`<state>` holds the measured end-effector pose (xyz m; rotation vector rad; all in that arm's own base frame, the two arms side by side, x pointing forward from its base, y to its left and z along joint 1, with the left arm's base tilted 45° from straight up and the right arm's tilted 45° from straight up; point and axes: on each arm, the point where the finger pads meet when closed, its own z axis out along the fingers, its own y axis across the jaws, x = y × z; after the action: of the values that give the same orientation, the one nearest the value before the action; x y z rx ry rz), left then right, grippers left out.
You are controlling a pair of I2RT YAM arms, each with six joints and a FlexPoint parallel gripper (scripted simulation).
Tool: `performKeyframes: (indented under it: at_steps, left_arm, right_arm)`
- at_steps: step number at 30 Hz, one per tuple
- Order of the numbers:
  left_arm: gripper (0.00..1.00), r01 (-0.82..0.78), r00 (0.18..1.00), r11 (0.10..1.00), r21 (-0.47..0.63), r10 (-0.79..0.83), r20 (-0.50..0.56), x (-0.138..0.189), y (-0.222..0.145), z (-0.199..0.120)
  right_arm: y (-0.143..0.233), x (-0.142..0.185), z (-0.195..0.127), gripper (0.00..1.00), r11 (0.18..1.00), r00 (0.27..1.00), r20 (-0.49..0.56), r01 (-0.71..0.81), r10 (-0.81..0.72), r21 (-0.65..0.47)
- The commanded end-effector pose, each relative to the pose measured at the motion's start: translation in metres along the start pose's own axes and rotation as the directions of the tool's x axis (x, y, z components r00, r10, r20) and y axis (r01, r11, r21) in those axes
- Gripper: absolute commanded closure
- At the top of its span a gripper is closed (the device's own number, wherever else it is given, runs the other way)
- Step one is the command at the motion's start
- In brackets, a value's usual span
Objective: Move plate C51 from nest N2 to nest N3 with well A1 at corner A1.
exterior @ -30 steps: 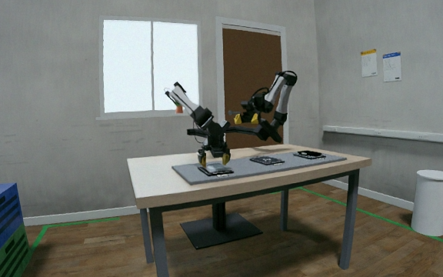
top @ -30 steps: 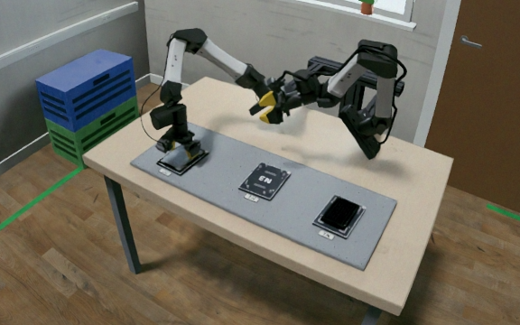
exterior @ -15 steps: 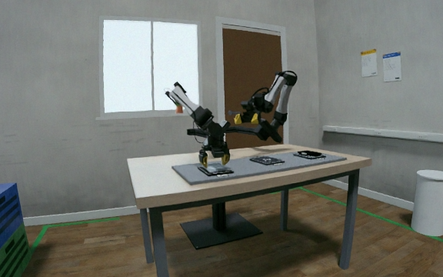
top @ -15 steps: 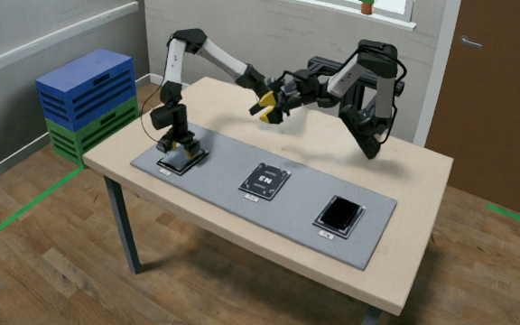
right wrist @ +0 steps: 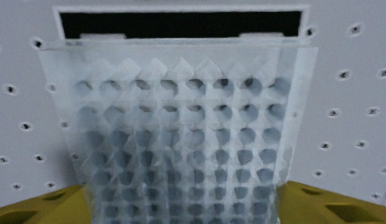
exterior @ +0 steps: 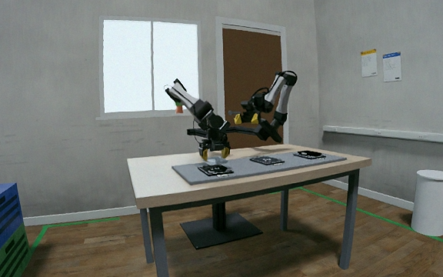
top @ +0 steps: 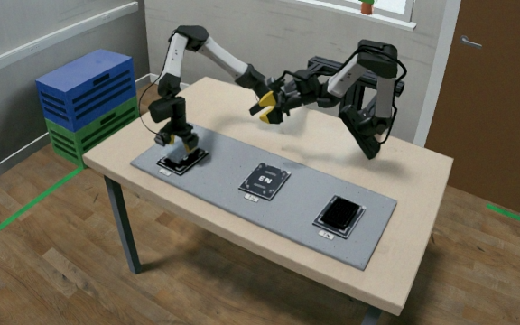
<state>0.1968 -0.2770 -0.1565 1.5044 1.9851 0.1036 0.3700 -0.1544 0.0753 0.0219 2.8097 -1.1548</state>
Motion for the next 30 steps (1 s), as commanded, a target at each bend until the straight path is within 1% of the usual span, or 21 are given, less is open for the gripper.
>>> performKeyframes:
  at_steps: [1,2,3,4,6,7,8,9,12,14,17,21,23,26,30]
  left_arm:
    - [0.0,0.014,0.999,1.0,-0.007,-0.014,0.03,-0.009,0.001,-0.001]
    - [0.0,0.025,0.999,1.0,-0.002,-0.025,0.029,-0.009,0.0,-0.001]
    - [0.0,0.037,0.999,0.999,0.016,-0.038,0.031,-0.01,-0.003,-0.001]
    - [0.0,0.064,0.997,0.998,0.028,-0.065,0.051,-0.02,-0.003,0.001]
    - [0.0,0.064,0.997,0.998,0.028,-0.065,0.051,-0.02,-0.003,0.001]
    - [0.0,0.088,0.994,0.995,0.052,-0.091,0.061,-0.029,-0.004,0.002]
    - [0.0,0.073,0.995,0.994,0.077,-0.078,0.068,-0.033,-0.008,0.002]
    - [0.0,0.065,0.995,0.993,0.099,-0.072,0.063,-0.034,-0.016,0.0]
    - [0.0,0.082,0.997,0.993,0.085,-0.083,0.004,-0.029,-0.019,-0.003]
    - [0.0,0.1,0.994,0.993,0.065,-0.098,-0.045,-0.027,-0.02,-0.009]
    - [0.0,0.128,0.986,0.991,0.032,-0.124,-0.115,-0.028,-0.022,-0.026]
    - [0.0,0.154,0.97,0.988,-0.028,-0.157,-0.185,-0.031,-0.02,-0.056]
    - [0.0,0.154,0.97,0.988,-0.028,-0.157,-0.185,-0.031,-0.02,-0.056]
    - [0.0,0.163,0.959,0.984,-0.071,-0.175,-0.224,-0.033,-0.018,-0.081]
    - [0.0,0.164,0.946,0.978,-0.127,-0.192,-0.261,-0.034,-0.014,-0.119]
  right_arm:
    - [0.001,0.002,-0.013,0.27,1.0,1.0,-0.018,0.009,-0.009,0.01]
    - [-0.004,0.008,-0.009,0.27,1.0,0.999,-0.04,-0.003,0.003,0.012]
    - [-0.001,0.006,-0.013,0.27,1.0,0.999,-0.032,0.003,-0.003,0.011]
    - [0.001,-0.001,-0.017,0.27,1.0,1.0,-0.008,0.007,-0.007,0.011]
    - [0.001,-0.001,-0.017,0.27,1.0,1.0,-0.008,0.007,-0.007,0.011]
    - [0.003,-0.002,-0.018,0.27,1.0,1.0,-0.003,-0.009,0.009,0.002]
    - [0.003,-0.002,-0.018,0.27,1.0,1.0,-0.002,-0.017,0.017,0.001]
    - [0.01,-0.001,-0.014,0.27,1.0,1.0,-0.014,-0.015,0.015,-0.004]
    - [0.028,-0.005,-0.014,0.27,0.999,0.999,-0.011,-0.047,0.047,-0.024]
    - [0.055,-0.009,-0.015,0.27,0.997,0.998,-0.01,-0.062,0.062,-0.038]
    - [0.111,-0.012,-0.018,0.27,0.996,0.998,-0.012,-0.068,0.067,-0.06]
    - [0.181,-0.003,-0.022,0.27,0.997,0.999,-0.011,-0.045,0.044,-0.069]
    - [0.181,-0.003,-0.022,0.27,0.997,0.999,-0.011,-0.045,0.044,-0.069]
    - [0.233,0.013,-0.023,0.27,0.998,1.0,-0.013,-0.02,0.019,-0.064]
    - [0.281,0.037,-0.023,0.27,0.999,1.0,-0.01,0.015,-0.015,-0.047]
